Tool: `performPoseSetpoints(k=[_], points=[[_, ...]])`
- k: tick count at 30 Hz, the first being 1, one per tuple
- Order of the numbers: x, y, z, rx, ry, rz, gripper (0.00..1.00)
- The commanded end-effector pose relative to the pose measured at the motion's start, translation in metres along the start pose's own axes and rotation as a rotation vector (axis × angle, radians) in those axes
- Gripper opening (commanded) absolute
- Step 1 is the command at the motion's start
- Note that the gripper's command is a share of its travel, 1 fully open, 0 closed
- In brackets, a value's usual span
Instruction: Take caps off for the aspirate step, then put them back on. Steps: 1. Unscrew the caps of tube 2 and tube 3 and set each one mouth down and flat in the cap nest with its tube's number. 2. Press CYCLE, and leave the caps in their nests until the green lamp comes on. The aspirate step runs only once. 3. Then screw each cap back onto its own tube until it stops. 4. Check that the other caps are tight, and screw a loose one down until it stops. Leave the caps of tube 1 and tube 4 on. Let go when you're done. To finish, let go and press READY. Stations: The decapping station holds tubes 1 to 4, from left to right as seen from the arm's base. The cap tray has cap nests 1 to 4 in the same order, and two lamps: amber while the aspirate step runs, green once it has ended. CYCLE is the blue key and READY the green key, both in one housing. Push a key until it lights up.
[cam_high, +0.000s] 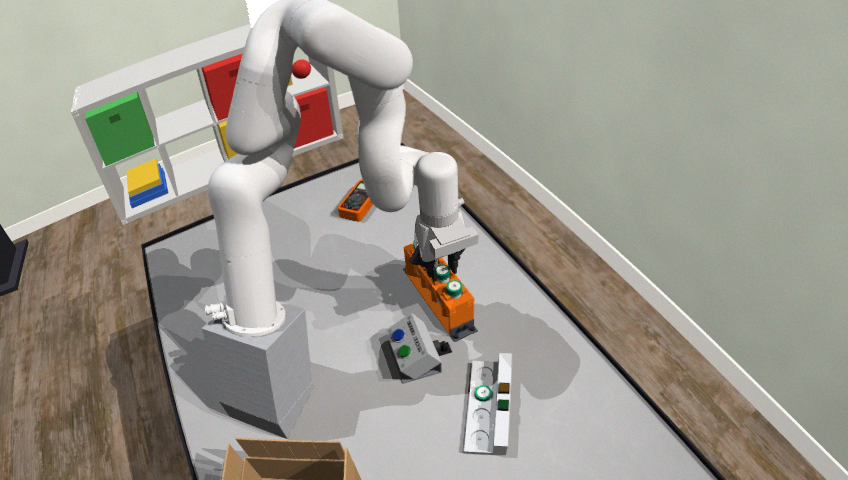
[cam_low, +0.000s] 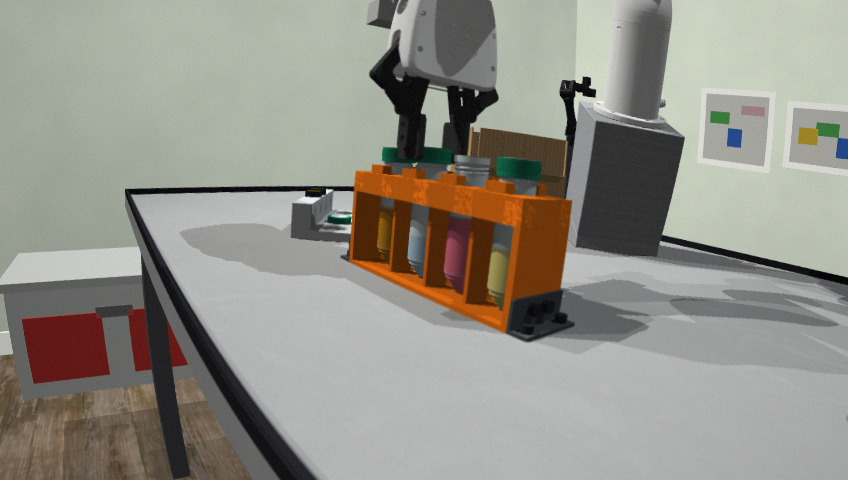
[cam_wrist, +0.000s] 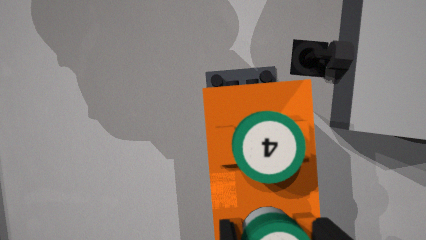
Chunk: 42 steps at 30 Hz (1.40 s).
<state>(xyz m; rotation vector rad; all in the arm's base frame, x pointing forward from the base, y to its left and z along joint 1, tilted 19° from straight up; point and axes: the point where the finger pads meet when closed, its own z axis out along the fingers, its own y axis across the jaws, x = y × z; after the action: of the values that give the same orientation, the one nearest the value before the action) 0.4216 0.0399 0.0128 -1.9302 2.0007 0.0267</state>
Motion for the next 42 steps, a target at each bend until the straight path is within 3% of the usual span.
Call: performPoseSetpoints(k=[1, 8, 11, 20, 21, 35, 40, 42], points=[[0.0004, -0.0017, -0.0008, -0.013, 0.032, 0.277, 0.46], [0.0004, -0.0017, -0.0008, -0.009, 0.034, 0.502, 0.46], [0.0004, -0.0017, -0.0008, -0.006, 0.035, 0.704, 0.46], [0.0004, -0.0017, -0.0008, -0.007, 0.038, 0.717, 0.46], [0.0004, -0.0017, -0.0008, -0.007, 0.038, 0.717, 0.0], [0.0004, -0.0017, -0.0008, -0.007, 0.038, 0.717, 0.0], [0.0004, -0.0018, -0.0009, -0.011, 0.036, 0.467, 0.0], [0.0004, -0.0018, -0.0009, -0.011, 0.036, 0.467, 0.0]])
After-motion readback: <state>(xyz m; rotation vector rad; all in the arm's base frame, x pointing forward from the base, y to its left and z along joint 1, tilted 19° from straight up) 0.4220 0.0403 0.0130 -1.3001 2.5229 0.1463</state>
